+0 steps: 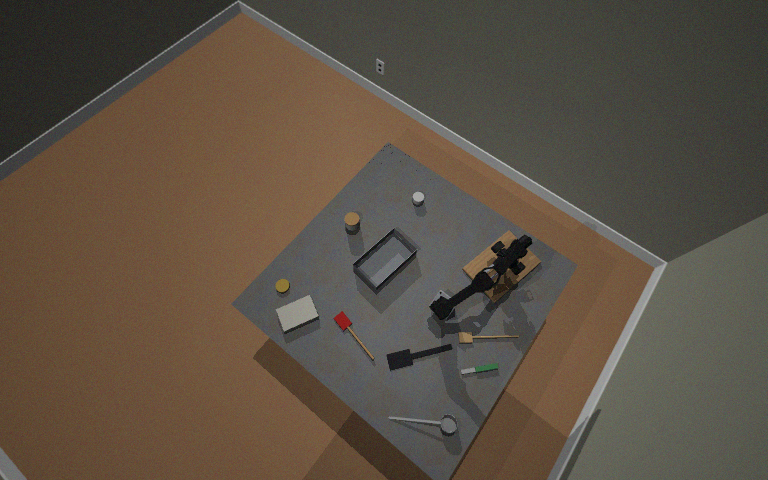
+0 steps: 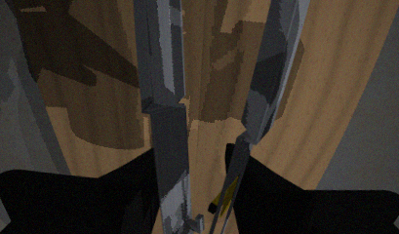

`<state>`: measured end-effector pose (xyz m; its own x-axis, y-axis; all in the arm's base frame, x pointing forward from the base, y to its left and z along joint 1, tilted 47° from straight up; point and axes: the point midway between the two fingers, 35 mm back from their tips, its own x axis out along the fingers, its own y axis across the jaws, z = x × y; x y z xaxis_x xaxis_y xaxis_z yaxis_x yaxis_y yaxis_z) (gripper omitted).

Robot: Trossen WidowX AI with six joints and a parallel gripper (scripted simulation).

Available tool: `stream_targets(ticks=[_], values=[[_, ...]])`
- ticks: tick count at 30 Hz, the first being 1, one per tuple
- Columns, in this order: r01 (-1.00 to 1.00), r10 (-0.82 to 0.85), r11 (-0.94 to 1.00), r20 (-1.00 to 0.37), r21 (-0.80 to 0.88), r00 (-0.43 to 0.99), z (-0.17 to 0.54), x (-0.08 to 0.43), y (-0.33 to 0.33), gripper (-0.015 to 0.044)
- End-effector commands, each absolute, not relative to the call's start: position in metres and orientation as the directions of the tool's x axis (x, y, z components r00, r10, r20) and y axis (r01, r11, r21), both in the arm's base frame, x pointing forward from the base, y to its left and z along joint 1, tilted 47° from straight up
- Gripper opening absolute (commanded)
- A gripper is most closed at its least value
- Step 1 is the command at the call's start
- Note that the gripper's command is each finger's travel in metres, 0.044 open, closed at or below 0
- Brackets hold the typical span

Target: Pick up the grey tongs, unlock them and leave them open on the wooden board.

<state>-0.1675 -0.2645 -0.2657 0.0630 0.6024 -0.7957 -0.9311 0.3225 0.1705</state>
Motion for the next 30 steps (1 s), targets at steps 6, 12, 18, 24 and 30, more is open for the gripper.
stream_targets(ticks=[6,12,18,24,30], values=[[-0.931,0.602,0.323,-0.796,0.17,0.063,-0.266,-0.167,-0.265,0.0401],[-0.932,0.602,0.322,-0.796,0.169,0.064,-0.262,-0.166,-0.264,0.044],[-0.935,0.601,0.316,-0.797,0.159,0.068,-0.223,-0.153,-0.251,0.044],[-0.94,0.6,0.308,-0.797,0.145,0.073,-0.175,-0.131,-0.223,0.044],[-0.944,0.599,0.302,-0.797,0.135,0.078,-0.142,-0.112,-0.194,0.044]])
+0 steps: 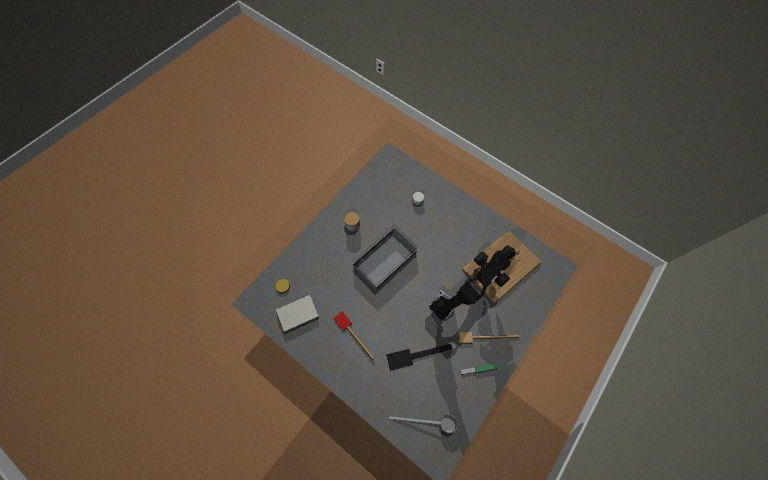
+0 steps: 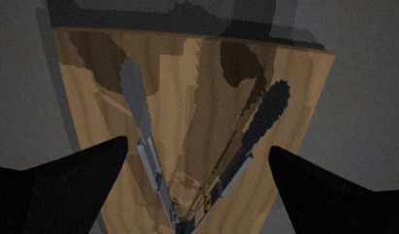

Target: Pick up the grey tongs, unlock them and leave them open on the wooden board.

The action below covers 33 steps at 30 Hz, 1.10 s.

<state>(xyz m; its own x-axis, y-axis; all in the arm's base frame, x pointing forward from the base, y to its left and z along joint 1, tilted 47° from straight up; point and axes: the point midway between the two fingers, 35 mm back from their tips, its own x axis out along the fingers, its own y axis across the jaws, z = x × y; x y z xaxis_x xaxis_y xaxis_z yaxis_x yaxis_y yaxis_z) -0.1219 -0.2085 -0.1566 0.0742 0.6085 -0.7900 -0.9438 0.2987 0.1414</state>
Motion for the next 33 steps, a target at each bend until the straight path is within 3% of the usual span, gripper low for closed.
stream_targets(ticks=[1,12,33], values=[[-0.944,0.599,0.302,-0.797,0.135,0.078,-0.142,-0.112,-0.194,0.044],[-0.944,0.599,0.301,-0.797,0.133,0.079,-0.104,-0.123,-0.223,0.044],[-0.944,0.599,0.301,-0.797,0.133,0.079,-0.104,-0.123,-0.223,0.044]])
